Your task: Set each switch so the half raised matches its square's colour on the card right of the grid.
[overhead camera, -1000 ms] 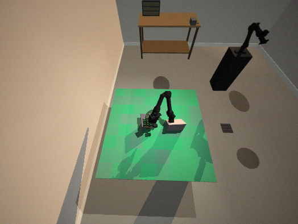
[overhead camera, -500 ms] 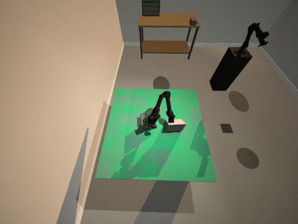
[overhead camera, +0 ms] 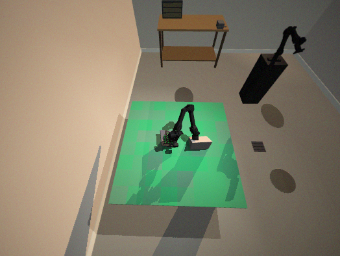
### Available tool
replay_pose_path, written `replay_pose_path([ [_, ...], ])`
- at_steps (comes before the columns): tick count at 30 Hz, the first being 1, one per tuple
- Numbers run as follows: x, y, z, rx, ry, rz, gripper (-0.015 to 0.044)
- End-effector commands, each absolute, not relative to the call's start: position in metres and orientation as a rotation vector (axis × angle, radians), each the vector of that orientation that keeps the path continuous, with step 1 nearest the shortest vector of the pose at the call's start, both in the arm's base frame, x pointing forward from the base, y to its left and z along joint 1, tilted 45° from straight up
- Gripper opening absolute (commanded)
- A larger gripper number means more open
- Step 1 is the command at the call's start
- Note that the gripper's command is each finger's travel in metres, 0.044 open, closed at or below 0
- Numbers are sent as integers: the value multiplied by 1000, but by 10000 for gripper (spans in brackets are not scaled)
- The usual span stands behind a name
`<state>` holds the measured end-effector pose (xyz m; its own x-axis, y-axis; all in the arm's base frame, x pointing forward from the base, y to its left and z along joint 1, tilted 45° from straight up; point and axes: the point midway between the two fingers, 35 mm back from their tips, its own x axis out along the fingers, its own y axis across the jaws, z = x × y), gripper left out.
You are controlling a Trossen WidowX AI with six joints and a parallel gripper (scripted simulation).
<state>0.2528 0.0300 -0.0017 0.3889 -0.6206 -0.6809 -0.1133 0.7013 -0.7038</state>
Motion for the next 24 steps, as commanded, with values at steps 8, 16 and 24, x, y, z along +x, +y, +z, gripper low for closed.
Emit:
replay_pose_path([
  [8,253,29,-2,-764,1146,-366,0],
  [16,254,29,-2,-764,1146,-366,0],
  [24,254,28,-3,-764,1146,-366,0],
])
